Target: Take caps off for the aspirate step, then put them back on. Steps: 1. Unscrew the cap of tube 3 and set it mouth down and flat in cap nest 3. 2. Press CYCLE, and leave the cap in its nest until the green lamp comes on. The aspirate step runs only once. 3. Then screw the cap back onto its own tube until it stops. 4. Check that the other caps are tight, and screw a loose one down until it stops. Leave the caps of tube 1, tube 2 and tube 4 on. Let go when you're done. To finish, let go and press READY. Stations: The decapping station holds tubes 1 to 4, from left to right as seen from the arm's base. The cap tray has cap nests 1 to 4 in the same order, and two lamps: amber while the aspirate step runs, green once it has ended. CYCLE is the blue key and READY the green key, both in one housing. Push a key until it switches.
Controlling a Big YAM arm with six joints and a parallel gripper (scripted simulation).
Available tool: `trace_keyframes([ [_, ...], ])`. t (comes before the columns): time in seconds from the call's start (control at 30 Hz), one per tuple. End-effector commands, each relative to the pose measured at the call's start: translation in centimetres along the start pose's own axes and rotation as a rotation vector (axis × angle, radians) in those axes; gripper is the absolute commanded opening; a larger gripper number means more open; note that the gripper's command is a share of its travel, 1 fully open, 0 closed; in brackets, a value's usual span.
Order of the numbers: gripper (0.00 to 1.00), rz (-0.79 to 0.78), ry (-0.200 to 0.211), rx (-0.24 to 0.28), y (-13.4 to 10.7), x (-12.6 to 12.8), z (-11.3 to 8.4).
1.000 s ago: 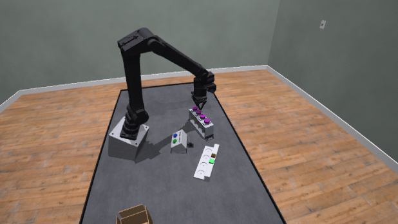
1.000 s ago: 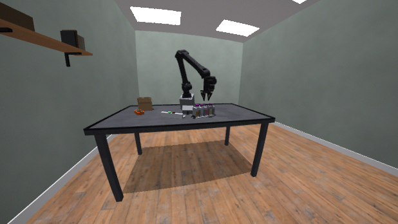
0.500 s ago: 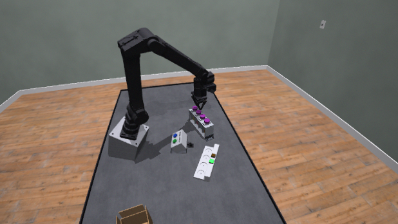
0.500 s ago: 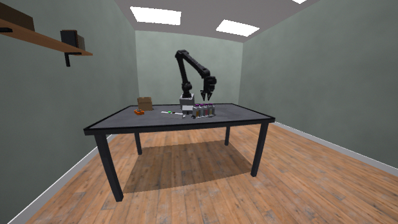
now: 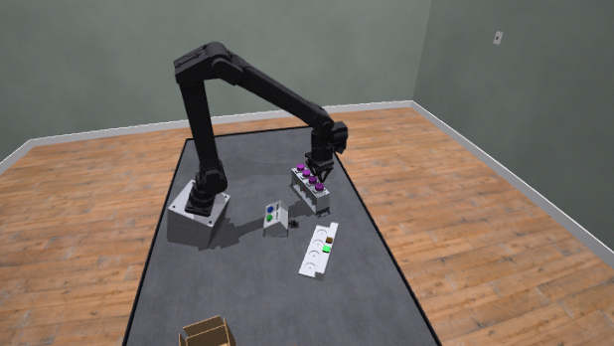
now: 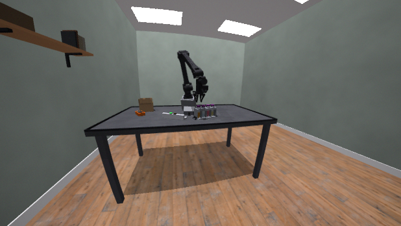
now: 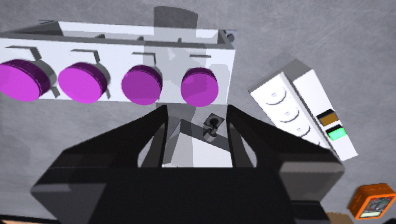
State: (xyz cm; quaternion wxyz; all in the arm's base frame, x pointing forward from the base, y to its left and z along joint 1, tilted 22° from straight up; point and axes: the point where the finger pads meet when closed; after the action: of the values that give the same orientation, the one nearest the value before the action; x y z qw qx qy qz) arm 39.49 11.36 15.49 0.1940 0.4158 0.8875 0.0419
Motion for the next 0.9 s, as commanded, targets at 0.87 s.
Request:
trace_keyframes([
  [0.87,0.49,-0.076,0.000,-0.022,1.6,-0.4,0.0],
])
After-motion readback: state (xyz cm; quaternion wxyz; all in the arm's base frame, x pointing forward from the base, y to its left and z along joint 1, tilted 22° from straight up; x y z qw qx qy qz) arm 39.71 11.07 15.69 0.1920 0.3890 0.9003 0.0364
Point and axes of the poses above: the point where the finger pads meet when closed, its own z axis out along the fingers, its own x axis across the jaws, y = z × x, and after that the axes turned 12 degrees about -z, right-handed
